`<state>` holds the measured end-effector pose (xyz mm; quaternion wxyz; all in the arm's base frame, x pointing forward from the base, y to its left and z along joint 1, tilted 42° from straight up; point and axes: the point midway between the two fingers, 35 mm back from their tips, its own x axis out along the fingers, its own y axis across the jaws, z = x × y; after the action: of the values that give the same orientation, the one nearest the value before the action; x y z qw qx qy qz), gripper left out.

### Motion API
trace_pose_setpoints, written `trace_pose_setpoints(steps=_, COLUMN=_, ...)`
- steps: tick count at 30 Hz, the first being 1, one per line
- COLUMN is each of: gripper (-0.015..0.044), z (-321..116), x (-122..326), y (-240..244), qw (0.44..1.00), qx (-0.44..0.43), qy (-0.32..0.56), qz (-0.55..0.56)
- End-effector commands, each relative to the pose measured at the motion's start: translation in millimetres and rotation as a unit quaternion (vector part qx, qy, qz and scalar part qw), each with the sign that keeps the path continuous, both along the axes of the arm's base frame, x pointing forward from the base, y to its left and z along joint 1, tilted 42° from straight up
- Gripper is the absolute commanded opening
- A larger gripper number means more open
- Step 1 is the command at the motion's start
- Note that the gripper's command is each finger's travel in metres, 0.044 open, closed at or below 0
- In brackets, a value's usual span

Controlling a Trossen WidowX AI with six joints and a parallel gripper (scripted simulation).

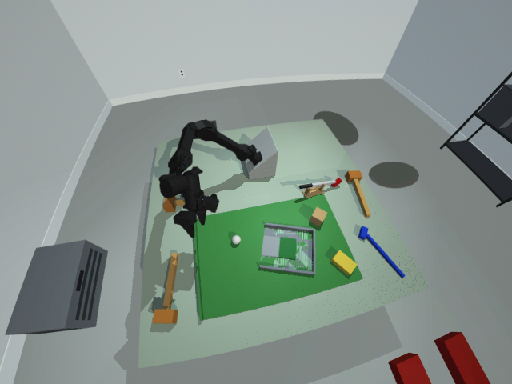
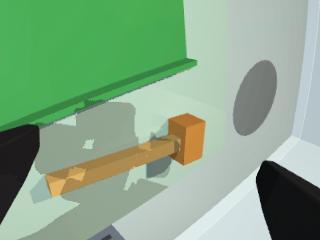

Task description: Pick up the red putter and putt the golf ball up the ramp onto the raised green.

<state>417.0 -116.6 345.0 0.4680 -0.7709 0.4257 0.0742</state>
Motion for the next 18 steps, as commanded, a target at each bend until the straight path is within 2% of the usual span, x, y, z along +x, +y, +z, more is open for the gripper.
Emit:
trace_pose_setpoints(steps=1, gripper=0.044, z=-56.1, x=22.0, y=43.0, qw=0.998, qx=0.045, qy=0.045, qz=0.022)
trace_pose_setpoints(steps=9, gripper=0.044, z=-150.3, x=34.1, y=124.4, qw=0.986, qx=0.103, qy=0.127, qz=0.04)
trace_pose_setpoints(steps=18, gripper=0.044, z=-252.5, x=5.6, y=211.1, qw=0.965, qx=0.129, qy=0.225, qz=0.035)
